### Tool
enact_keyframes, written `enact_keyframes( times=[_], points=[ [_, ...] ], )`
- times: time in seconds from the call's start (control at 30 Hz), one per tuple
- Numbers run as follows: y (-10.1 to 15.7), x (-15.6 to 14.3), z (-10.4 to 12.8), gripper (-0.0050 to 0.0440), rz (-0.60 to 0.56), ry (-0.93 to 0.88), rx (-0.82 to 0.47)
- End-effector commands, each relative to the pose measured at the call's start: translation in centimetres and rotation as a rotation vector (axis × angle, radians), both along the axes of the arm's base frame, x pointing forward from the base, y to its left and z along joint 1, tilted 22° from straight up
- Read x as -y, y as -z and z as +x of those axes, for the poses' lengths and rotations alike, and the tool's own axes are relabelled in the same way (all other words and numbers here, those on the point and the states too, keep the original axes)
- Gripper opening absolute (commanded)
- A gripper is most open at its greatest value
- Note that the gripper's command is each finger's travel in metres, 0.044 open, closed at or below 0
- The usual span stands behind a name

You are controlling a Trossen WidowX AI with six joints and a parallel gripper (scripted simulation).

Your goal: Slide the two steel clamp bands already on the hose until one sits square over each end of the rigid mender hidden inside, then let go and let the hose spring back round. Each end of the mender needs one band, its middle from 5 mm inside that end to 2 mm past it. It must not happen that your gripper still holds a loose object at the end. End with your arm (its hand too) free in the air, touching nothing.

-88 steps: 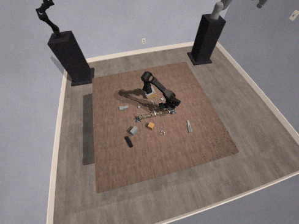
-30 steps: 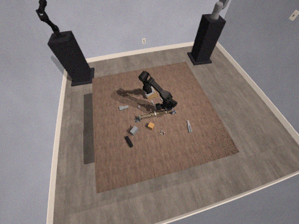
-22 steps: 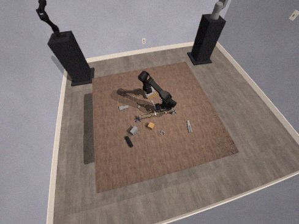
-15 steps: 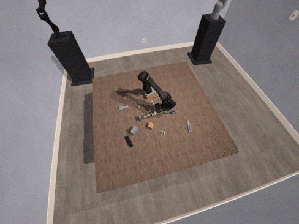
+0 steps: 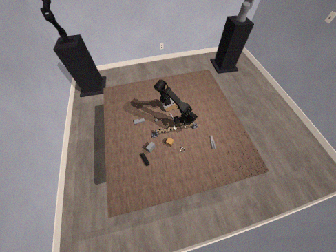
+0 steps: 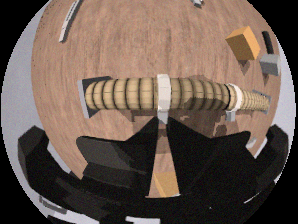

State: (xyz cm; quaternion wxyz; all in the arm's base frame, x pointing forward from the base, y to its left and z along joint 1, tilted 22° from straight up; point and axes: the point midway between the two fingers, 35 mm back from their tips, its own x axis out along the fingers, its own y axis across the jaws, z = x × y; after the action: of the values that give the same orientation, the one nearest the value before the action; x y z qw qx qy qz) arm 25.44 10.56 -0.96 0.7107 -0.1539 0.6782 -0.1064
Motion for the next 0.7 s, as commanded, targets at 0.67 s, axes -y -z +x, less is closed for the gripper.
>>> enact_keyframes(
  times=[0.67],
  points=[
    [-1.0, 2.3, 0.2, 0.0, -0.003, 0.002, 0.006]
  ],
)
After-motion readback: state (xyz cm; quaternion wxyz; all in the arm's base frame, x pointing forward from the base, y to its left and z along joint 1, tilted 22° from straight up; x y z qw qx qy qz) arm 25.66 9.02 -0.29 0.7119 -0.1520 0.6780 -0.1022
